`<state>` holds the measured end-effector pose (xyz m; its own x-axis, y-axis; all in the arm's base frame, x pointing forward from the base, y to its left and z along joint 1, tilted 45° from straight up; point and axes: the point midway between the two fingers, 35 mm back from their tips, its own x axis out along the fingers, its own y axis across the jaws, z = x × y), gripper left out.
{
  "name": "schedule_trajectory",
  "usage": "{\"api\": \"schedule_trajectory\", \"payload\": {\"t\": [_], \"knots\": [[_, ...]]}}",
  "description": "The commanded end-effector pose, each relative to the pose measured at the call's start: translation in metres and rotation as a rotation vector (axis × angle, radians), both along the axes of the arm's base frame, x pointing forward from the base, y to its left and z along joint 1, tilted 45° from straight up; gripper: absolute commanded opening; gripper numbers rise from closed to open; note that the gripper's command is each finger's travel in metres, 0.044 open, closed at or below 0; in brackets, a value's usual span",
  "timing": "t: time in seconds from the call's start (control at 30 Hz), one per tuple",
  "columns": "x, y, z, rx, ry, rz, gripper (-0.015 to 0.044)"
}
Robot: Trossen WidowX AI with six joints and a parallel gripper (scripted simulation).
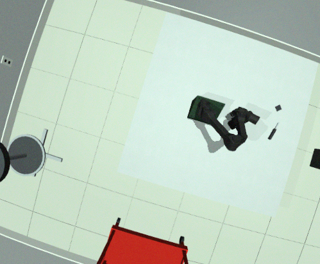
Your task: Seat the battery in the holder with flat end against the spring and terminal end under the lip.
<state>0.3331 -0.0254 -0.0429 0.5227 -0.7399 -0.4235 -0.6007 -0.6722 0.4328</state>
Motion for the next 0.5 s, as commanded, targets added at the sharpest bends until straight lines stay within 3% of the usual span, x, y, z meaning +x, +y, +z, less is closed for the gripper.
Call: {"api": "schedule_trajectory", "payload": {"t": [0.0, 0.47], "knots": [[-0.0047, -0.0035, -0.0010, -0.018, 0.004, 0.005, 0.0086], [-0.0113, -0.0050, -0.0037, -0.015, -0.006, 0.027, 0.0086]]}}
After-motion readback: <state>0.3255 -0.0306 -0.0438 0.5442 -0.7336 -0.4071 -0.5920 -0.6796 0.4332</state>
